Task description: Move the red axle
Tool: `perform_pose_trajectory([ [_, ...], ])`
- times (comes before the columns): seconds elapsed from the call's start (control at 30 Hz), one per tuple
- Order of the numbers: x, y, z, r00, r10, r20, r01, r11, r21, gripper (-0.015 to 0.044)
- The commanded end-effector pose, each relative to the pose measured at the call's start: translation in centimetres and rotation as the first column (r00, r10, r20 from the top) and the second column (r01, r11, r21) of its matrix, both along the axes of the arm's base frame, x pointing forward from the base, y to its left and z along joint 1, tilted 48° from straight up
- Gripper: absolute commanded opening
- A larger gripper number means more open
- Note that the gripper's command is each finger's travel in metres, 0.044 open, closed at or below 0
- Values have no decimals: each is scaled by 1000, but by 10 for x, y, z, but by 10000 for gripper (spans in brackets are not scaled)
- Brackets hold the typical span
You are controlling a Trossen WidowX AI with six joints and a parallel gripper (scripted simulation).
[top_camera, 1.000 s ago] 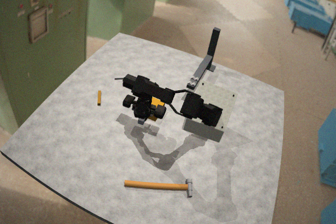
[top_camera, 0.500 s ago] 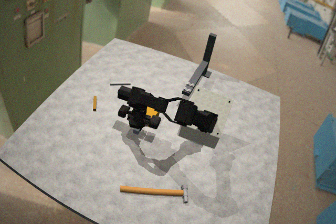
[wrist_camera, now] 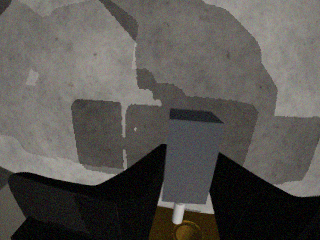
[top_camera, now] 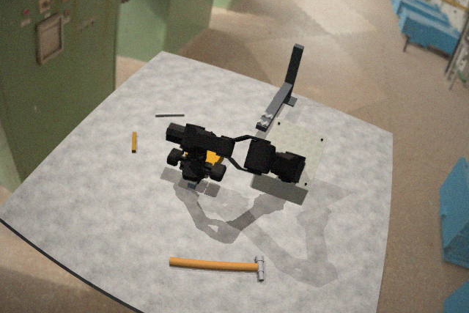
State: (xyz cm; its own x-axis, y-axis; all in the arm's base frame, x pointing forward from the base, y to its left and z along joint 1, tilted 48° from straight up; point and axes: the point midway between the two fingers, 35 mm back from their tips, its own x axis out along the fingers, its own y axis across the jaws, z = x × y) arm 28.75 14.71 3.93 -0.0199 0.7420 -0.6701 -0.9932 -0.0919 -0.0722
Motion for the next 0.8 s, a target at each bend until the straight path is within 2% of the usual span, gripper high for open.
perform_pose_trajectory([
  [0.0,0,0,0,1000,1,1,-1,1000,0,131],
  [0.4,1,-9,8,1000,-2,-4,2,1000,0,440],
  [0.77,1,-22,20,1000,-2,-4,2,1000,-1,440],
])
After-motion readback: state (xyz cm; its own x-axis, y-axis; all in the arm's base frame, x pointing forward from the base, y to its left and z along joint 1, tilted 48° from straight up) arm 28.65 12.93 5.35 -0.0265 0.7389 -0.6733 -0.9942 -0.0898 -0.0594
